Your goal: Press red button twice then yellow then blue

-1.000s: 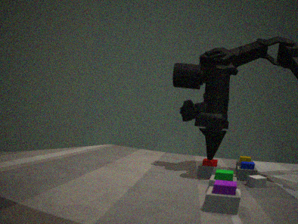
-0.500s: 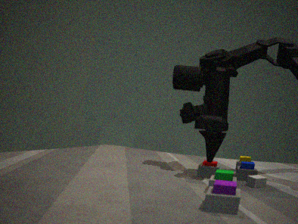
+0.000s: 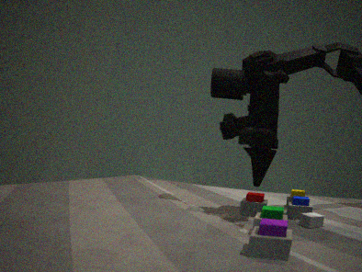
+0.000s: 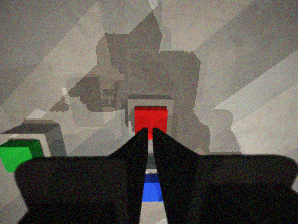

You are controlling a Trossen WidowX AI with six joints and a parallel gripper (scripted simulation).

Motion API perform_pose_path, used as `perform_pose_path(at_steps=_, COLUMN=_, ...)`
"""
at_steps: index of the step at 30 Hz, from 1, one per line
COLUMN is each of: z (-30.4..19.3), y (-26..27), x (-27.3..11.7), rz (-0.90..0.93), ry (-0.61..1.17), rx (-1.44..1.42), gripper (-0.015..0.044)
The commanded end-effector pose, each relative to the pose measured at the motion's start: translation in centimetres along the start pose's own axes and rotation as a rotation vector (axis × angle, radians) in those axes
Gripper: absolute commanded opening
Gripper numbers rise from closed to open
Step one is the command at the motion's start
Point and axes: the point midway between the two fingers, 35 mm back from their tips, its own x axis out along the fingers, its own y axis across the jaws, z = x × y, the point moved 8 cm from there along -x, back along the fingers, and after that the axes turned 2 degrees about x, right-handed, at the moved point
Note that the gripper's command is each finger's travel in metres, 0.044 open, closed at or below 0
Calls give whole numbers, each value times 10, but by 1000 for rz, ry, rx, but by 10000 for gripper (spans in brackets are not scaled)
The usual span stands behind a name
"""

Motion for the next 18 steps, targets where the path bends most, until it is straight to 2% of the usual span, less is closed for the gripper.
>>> perform_pose_path(at_steps=1, z=0, y=-2, x=-11, rz=3, ry=1, rx=7, gripper=20)
perform_pose_path(at_steps=3, z=1, y=-1, x=-21, rz=5, ry=1, rx=7, gripper=20)
perform_pose_path(at_steps=7, z=0, y=-2, x=-70, rz=6, ry=1, rx=7, gripper=20)
perform_pose_path(at_steps=13, z=-1, y=-4, x=-72, rz=6, ry=2, rx=6, gripper=20)
perform_pose_path(at_steps=18, z=-28, y=-60, x=-73, rz=11, ry=2, rx=5, gripper=20)
